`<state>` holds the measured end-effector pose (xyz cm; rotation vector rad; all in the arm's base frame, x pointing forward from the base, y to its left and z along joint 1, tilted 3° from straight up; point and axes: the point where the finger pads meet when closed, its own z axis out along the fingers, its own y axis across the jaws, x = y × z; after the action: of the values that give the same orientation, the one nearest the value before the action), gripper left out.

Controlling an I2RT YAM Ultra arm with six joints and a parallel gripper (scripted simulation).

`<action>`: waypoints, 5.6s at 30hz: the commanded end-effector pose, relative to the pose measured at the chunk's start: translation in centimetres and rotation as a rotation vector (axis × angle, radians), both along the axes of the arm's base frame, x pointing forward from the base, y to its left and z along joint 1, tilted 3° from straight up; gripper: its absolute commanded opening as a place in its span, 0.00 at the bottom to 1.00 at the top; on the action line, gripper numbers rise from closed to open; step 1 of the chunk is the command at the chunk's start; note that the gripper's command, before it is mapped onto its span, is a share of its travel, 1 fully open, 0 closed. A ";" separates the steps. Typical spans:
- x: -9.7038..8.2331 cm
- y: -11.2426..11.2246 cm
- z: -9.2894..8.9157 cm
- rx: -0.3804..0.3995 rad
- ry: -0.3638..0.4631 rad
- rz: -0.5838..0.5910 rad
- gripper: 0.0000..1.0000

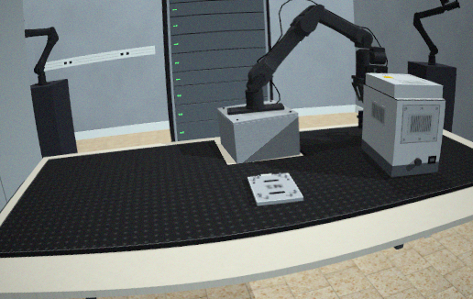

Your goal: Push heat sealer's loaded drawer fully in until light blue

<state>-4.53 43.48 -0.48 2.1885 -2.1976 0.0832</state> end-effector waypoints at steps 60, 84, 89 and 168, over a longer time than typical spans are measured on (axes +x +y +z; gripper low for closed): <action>-0.4 3.9 0.6 0.086 0.001 -0.013 0.45; -0.1 2.2 -5.0 0.024 -0.006 -0.013 0.45; -0.2 2.8 -5.6 0.034 -0.004 -0.013 0.45; -0.2 3.2 -6.0 0.060 -0.002 -0.013 0.19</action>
<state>-4.73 45.39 -7.52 2.1804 -2.2122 0.0759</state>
